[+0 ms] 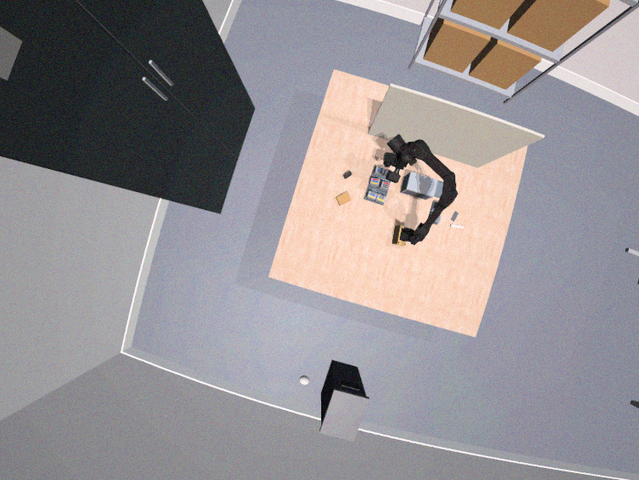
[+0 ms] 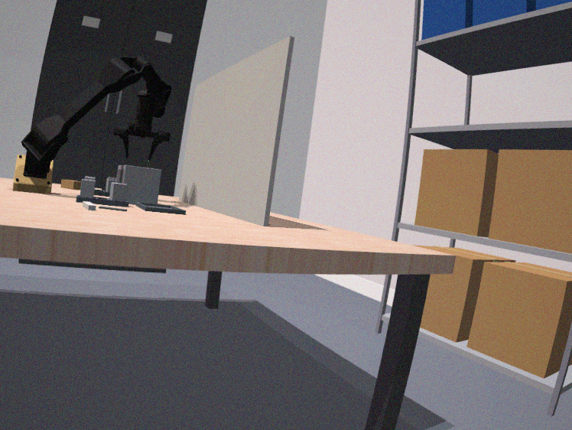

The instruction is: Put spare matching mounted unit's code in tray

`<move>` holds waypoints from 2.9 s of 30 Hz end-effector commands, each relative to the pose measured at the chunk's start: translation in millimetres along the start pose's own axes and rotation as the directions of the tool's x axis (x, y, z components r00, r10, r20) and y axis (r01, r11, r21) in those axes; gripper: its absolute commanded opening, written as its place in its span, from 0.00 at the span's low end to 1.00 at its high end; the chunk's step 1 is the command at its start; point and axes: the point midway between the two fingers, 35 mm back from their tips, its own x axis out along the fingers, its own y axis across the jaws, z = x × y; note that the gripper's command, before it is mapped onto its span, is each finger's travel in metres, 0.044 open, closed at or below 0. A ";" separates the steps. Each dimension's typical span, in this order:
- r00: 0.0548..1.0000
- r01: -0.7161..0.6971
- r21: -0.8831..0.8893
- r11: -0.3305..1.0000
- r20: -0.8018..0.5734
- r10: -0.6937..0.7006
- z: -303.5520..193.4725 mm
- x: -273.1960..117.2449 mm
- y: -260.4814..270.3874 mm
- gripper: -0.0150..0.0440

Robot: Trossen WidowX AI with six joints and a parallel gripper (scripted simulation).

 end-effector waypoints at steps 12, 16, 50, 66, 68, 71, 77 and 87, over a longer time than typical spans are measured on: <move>1.000 -0.008 -0.010 1.000 -0.016 0.008 -6.4 29.7 2.9 0.76; 1.000 -0.008 -0.010 1.000 -0.016 0.008 -6.2 32.4 2.6 0.76; 1.000 -0.007 -0.010 1.000 -0.017 0.007 -5.4 88.3 0.5 0.76; 1.000 -0.007 -0.009 1.000 -0.019 0.007 -7.0 110.1 1.8 0.76; 1.000 -0.007 -0.009 1.000 -0.019 0.007 -7.0 110.1 1.8 0.76; 1.000 -0.007 -0.009 1.000 -0.019 0.007 -7.0 110.1 1.8 0.76; 1.000 -0.007 -0.009 1.000 -0.019 0.007 -7.0 110.1 1.8 0.76; 1.000 -0.007 -0.009 1.000 -0.019 0.007 -7.0 110.1 1.8 0.76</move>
